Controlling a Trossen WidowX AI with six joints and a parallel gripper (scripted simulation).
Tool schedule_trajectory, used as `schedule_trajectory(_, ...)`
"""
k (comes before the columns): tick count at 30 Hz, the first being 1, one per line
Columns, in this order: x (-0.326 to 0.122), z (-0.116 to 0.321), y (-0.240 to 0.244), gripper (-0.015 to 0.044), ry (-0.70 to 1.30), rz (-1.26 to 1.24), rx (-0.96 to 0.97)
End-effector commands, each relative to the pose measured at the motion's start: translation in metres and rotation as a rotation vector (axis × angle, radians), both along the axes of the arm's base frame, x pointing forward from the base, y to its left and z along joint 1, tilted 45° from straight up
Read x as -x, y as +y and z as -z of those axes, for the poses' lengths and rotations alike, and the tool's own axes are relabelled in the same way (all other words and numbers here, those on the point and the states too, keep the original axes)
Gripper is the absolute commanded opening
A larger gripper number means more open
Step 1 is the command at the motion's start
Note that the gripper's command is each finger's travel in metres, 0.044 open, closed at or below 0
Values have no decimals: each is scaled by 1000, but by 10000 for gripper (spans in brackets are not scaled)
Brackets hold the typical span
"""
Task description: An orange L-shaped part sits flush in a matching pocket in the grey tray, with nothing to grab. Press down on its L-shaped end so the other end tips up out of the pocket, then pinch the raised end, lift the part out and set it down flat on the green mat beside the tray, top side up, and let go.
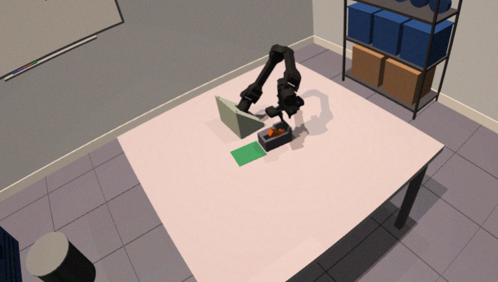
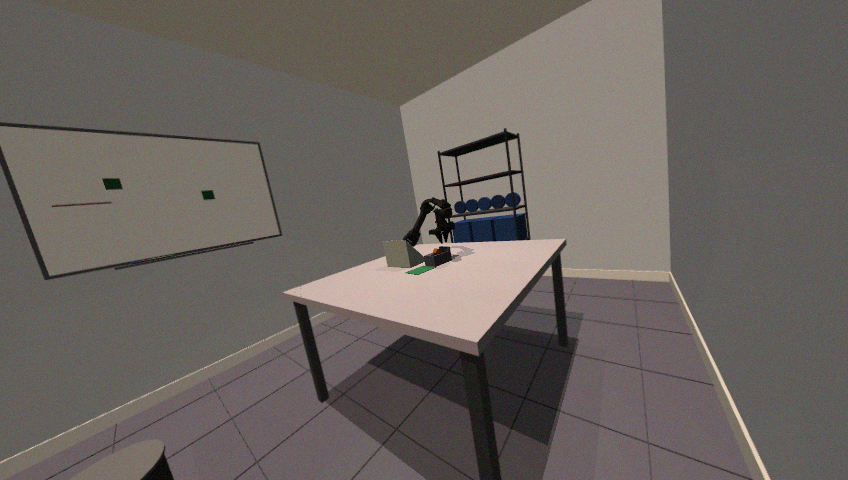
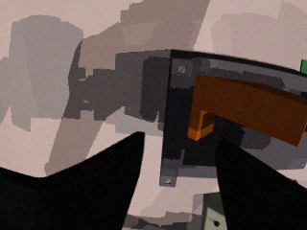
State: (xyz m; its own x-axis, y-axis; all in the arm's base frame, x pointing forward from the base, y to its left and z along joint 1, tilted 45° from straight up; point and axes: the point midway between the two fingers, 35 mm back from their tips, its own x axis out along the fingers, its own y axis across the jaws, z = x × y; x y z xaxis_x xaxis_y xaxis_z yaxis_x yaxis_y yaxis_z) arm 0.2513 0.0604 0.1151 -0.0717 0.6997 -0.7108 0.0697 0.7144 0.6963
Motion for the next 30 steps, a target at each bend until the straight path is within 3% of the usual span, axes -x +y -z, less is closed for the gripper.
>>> schedule_trajectory(1, 1, -20, -23, 180, -5, -5, -4)
schedule_trajectory(28, -2, -17, -21, 180, -13, 14, -2)
schedule_trajectory(30, -2, -16, -22, 233, -41, -15, -4)
